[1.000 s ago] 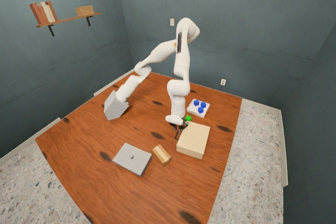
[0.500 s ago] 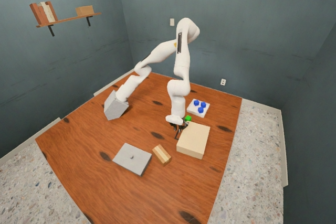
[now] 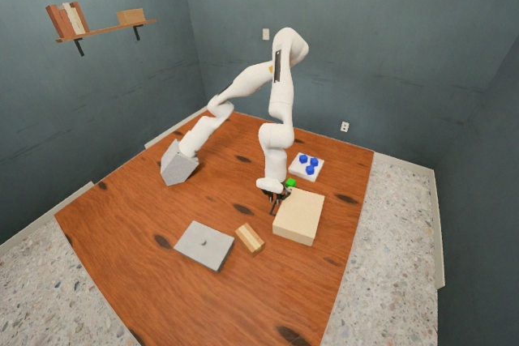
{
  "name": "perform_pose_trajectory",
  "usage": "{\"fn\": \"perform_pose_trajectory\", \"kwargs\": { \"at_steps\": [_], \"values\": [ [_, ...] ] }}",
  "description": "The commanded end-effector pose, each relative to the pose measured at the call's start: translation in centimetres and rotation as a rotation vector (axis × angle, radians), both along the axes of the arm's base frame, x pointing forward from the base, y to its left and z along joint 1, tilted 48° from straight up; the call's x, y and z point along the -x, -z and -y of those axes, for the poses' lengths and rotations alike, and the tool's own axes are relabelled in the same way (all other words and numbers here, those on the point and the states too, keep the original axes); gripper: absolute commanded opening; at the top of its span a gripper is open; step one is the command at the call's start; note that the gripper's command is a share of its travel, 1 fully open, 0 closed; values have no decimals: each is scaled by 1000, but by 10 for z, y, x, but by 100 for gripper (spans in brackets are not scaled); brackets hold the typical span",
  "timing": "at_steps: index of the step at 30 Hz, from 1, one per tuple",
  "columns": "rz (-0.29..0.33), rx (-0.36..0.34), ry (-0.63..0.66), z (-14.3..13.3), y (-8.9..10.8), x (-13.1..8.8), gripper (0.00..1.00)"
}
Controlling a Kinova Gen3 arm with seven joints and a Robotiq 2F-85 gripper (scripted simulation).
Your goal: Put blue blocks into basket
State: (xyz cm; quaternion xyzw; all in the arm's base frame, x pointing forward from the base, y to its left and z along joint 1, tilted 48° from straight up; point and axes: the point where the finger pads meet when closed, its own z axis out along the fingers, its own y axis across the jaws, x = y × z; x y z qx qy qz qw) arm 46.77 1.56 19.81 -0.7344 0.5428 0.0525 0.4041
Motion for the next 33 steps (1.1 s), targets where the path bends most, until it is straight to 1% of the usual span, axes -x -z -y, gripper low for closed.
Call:
{"fn": "perform_pose_trajectory", "kwargs": {
  "at_steps": [1, 22, 33],
  "values": [
    [3, 0, 8, 0, -2, -3, 30],
    [2, -1, 8, -4, 2, -5, 30],
    [1, -1, 7, -10, 9, -8, 30]
  ]
}}
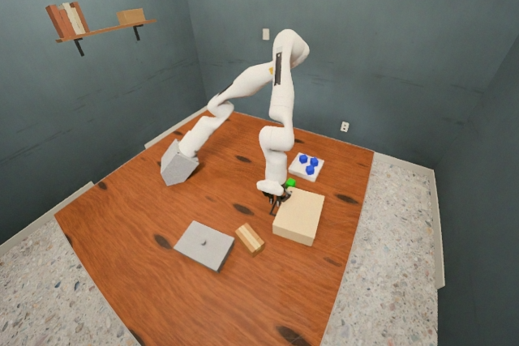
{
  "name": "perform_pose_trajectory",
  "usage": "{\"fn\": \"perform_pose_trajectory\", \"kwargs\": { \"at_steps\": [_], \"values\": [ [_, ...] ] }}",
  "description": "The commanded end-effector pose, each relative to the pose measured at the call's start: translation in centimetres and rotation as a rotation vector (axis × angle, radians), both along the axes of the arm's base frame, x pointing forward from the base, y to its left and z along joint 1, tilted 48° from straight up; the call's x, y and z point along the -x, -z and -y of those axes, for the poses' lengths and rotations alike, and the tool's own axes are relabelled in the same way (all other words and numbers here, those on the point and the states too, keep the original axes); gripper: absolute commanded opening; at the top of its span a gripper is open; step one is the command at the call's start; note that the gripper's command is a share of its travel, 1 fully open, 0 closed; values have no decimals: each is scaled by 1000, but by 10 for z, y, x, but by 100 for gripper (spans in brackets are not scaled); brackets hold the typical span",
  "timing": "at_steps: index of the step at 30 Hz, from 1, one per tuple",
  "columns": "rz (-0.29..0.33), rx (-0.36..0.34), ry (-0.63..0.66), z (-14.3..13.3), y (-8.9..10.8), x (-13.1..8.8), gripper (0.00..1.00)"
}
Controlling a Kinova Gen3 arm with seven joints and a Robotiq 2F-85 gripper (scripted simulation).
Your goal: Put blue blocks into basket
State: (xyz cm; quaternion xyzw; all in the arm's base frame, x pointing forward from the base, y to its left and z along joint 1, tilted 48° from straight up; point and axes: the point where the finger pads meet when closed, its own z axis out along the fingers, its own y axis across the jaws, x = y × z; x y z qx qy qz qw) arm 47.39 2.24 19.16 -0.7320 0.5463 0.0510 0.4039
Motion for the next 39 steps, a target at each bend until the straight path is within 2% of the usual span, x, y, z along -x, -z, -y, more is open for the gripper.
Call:
{"fn": "perform_pose_trajectory", "kwargs": {
  "at_steps": [1, 39],
  "values": [
    [2, -1, -1, -4, 3, -2, 30],
    [3, -1, -1, -12, 11, -7, 30]
  ]
}}
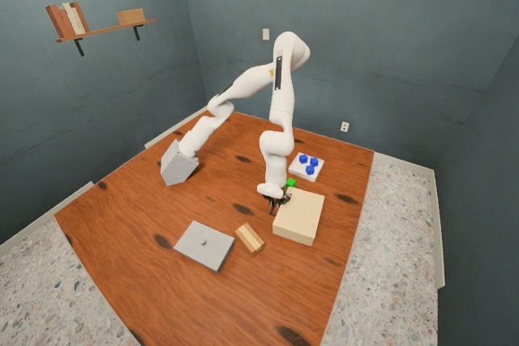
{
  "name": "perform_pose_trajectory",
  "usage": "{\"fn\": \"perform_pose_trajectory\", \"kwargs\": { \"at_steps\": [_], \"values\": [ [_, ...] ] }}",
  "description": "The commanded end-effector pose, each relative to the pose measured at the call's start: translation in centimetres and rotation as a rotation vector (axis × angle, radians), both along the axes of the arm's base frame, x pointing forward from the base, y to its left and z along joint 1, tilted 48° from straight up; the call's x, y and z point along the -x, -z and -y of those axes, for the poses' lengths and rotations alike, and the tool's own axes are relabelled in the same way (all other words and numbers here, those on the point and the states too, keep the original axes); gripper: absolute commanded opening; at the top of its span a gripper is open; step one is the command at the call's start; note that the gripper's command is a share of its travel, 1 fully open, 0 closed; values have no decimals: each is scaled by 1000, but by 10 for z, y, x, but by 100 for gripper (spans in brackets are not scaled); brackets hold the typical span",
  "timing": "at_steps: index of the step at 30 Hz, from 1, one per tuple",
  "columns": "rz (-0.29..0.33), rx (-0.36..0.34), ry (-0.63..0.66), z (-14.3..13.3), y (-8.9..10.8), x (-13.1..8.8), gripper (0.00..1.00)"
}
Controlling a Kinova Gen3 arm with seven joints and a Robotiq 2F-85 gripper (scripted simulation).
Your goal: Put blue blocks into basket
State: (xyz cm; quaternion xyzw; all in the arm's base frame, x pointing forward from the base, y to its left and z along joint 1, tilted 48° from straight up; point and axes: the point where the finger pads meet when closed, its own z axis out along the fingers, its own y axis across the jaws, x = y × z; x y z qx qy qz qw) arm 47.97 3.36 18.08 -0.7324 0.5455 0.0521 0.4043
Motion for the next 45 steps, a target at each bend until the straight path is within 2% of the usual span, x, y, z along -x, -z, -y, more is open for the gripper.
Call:
{"fn": "perform_pose_trajectory", "kwargs": {
  "at_steps": [1, 30, 31, 45],
  "values": [
    [3, 0, 1, -1, 1, -1, 30],
    [3, 0, 1, -1, 1, -1, 30],
    [3, 0, 1, -1, 1, -1, 10],
    [5, 1, 2, -1, 0, -2, 10]
  ]
}}
